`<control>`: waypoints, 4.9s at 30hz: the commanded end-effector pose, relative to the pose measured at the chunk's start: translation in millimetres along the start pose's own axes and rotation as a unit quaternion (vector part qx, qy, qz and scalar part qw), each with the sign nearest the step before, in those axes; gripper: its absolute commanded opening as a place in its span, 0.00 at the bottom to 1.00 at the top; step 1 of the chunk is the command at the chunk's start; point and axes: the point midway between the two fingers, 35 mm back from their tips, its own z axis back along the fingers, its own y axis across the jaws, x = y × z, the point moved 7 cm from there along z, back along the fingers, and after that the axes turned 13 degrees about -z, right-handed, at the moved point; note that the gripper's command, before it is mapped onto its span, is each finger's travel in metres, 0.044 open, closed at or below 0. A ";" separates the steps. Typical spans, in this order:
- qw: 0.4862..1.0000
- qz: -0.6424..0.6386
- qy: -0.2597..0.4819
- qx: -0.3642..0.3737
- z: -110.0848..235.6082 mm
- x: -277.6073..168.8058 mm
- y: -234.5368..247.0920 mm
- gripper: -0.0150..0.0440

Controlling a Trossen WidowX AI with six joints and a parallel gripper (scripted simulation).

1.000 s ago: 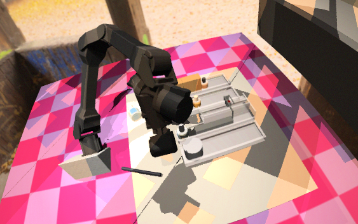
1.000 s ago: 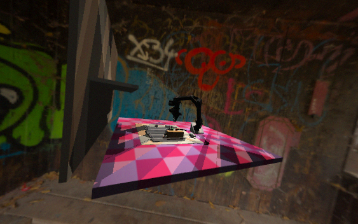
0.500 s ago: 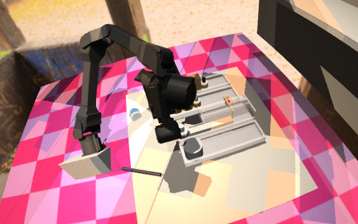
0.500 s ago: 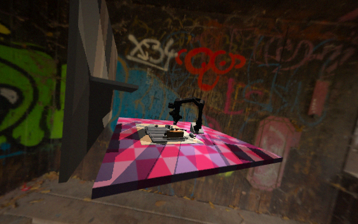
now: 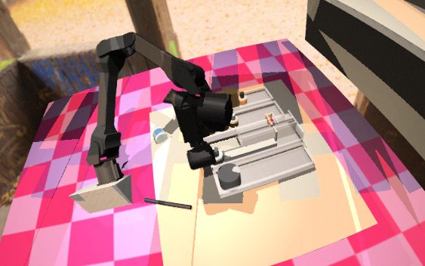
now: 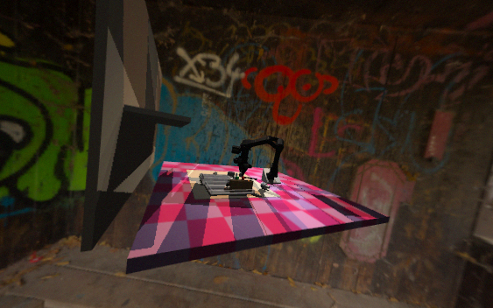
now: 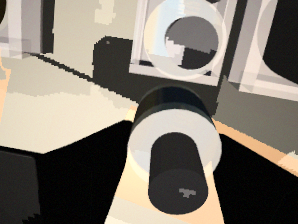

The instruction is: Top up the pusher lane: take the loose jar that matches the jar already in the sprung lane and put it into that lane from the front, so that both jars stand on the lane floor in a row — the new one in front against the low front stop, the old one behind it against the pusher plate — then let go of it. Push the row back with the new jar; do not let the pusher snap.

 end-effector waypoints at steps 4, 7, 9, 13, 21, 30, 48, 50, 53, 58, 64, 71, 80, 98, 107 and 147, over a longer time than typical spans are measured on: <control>1.000 -0.002 0.001 0.002 -8.6 -0.9 0.3 0.25; 1.000 -0.002 0.001 0.002 -8.6 0.2 0.6 0.25; 1.000 -0.002 0.001 0.002 -8.6 1.1 0.7 0.25; 1.000 -0.002 0.001 0.002 -8.7 3.0 1.1 0.25; 1.000 -0.002 0.001 0.002 -8.8 6.7 1.9 0.25; 1.000 -0.002 0.001 0.002 -8.9 10.8 2.8 0.25; 1.000 -0.002 0.001 0.002 -9.1 19.1 4.6 0.25; 1.000 -0.002 0.001 0.002 -9.1 20.0 4.8 0.25; 1.000 -0.002 0.001 0.002 -9.1 21.4 5.2 0.25; 1.000 -0.002 0.001 0.002 -9.1 23.7 5.8 0.25; 1.000 -0.002 0.001 0.002 -9.0 26.4 6.5 0.25; 1.000 -0.002 0.001 0.002 -8.8 29.6 7.4 0.25; 1.000 -0.002 0.000 0.002 -8.5 33.6 8.8 0.25; 1.000 -0.001 0.000 0.003 -7.0 41.3 11.7 0.25; 1.000 -0.001 0.000 0.003 -5.8 45.0 13.3 0.25; 1.000 -0.001 0.000 0.003 -4.3 50.7 15.8 0.25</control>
